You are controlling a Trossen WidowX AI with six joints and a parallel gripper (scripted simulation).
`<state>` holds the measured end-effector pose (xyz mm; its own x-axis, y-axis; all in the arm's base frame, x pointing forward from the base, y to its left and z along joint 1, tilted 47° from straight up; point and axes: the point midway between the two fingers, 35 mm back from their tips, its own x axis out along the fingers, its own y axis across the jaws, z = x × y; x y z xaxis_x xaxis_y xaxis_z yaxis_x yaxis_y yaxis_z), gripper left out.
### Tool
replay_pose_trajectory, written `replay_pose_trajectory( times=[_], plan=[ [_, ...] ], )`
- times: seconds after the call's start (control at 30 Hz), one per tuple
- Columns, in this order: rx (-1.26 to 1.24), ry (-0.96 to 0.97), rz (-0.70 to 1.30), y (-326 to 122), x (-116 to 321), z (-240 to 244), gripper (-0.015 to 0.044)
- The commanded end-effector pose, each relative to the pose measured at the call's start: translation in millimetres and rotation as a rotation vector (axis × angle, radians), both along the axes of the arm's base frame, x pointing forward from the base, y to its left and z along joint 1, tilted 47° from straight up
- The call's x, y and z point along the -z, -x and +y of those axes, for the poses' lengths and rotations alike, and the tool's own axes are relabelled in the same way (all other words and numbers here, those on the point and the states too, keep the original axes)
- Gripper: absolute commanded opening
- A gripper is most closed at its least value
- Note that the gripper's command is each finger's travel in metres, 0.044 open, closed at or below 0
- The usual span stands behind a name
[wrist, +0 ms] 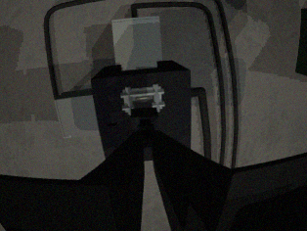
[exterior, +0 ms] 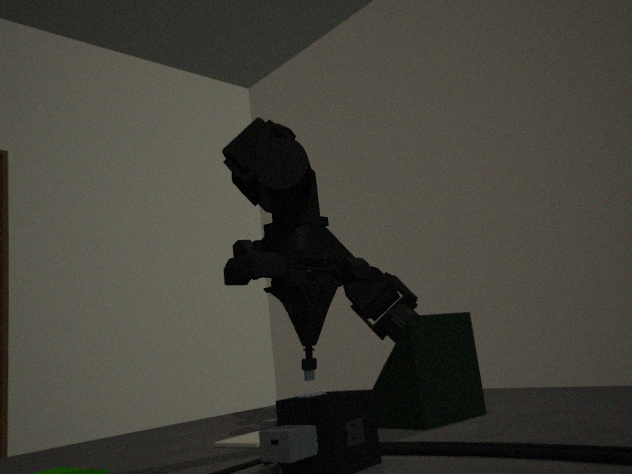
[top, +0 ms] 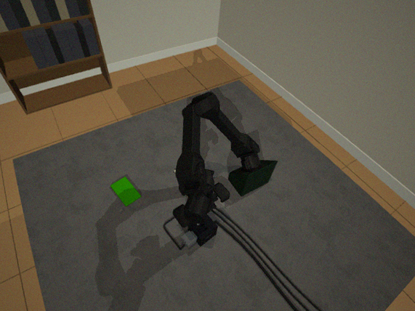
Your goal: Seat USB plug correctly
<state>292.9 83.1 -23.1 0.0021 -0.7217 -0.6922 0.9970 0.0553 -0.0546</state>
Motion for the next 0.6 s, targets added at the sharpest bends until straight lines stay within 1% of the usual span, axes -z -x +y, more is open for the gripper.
replay_pose_trajectory(
  times=[0.0, 0.3, 0.57],
  plan=[
    [0.007, -0.005, -0.004, -0.3, -1.9, 2.5, 0.0000],
    [-0.007, -0.002, 0.009, -0.1, -3.9, 4.4, 0.0000],
    [-0.134, 0.000, 0.140, 0.0, -3.3, 3.5, 0.0000]
  ],
)
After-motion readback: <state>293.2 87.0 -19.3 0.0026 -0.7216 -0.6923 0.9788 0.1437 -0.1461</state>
